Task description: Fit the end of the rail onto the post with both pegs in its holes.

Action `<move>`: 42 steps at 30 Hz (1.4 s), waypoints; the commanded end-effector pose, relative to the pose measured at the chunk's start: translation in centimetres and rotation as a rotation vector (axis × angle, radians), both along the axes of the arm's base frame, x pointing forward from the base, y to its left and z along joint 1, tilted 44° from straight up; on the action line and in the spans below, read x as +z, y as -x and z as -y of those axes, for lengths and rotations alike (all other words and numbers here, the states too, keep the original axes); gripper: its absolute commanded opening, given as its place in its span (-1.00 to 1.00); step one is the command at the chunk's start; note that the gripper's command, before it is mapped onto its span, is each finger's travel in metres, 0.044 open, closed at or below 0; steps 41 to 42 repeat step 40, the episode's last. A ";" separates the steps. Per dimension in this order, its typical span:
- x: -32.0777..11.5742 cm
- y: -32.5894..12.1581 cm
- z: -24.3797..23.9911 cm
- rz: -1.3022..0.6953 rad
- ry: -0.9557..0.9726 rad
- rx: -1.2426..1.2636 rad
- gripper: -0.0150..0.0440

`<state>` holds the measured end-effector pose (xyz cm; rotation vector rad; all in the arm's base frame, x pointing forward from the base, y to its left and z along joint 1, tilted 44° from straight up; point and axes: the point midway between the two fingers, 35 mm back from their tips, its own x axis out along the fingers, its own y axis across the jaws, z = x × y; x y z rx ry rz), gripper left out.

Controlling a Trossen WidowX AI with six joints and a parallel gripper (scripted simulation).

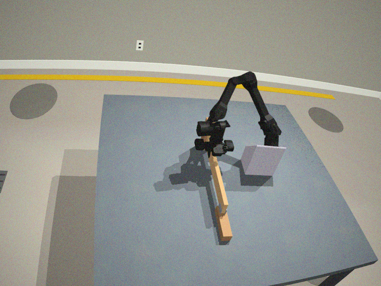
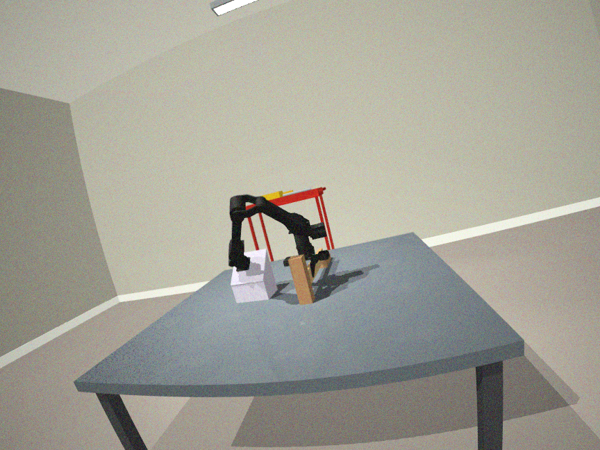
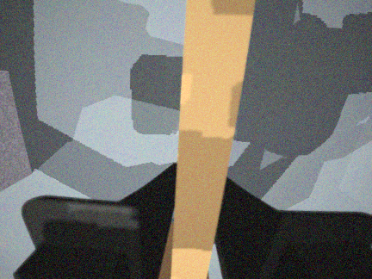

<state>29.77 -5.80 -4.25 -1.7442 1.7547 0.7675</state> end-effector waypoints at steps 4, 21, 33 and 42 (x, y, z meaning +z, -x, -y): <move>0.0 0.0 0.0 0.000 0.001 0.000 -0.05; 0.0 0.0 0.0 0.000 0.001 0.000 1.00; 0.1 0.0 -4.3 0.008 -0.002 0.007 1.00; 0.1 0.0 -4.3 0.008 -0.002 0.007 1.00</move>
